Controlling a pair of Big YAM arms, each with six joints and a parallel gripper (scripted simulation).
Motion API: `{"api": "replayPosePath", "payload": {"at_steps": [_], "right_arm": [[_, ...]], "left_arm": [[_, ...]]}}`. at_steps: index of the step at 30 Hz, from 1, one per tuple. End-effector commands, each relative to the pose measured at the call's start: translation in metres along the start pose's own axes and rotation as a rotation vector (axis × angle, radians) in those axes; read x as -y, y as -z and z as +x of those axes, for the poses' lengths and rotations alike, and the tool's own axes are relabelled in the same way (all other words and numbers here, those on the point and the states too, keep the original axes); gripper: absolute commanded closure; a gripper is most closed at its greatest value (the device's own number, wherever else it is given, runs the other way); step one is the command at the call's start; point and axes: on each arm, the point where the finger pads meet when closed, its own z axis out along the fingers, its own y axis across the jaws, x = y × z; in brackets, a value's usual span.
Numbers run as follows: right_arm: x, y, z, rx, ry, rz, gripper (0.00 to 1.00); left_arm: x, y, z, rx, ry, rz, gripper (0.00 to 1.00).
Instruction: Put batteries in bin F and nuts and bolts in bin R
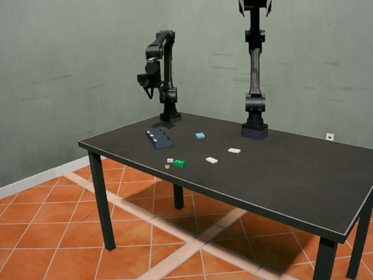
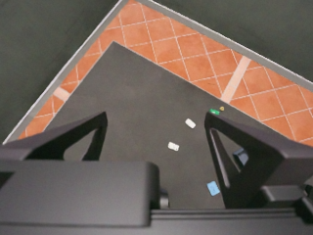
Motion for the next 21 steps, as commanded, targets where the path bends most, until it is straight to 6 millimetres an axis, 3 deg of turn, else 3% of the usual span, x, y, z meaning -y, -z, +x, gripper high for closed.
{"api": "replayPosePath", "payload": {"at_steps": [1,3,9,11,21], "right_arm": [[-0.008,0.024,-0.022,0.05,-0.007,-0.036,0.0],[-0.001,-0.016,-0.016,0.007,-0.126,-0.008,0.0],[-0.004,-0.062,-0.036,0.018,-0.298,-0.016,0.0],[-0.004,-0.062,-0.036,0.018,-0.298,-0.016,0.0],[-0.009,-0.139,-0.069,0.004,-0.548,-0.008,0.0]], "left_arm": [[-0.001,0.026,-0.011,0.053,-0.009,0.001,0.0],[-0.001,0.026,-0.011,0.053,-0.009,0.001,0.0],[-0.001,0.026,-0.011,0.053,-0.009,0.001,0.0],[-0.001,0.026,-0.011,0.053,-0.009,0.001,0.0],[-0.001,0.026,-0.011,0.053,-0.009,0.001,0.0]]}}
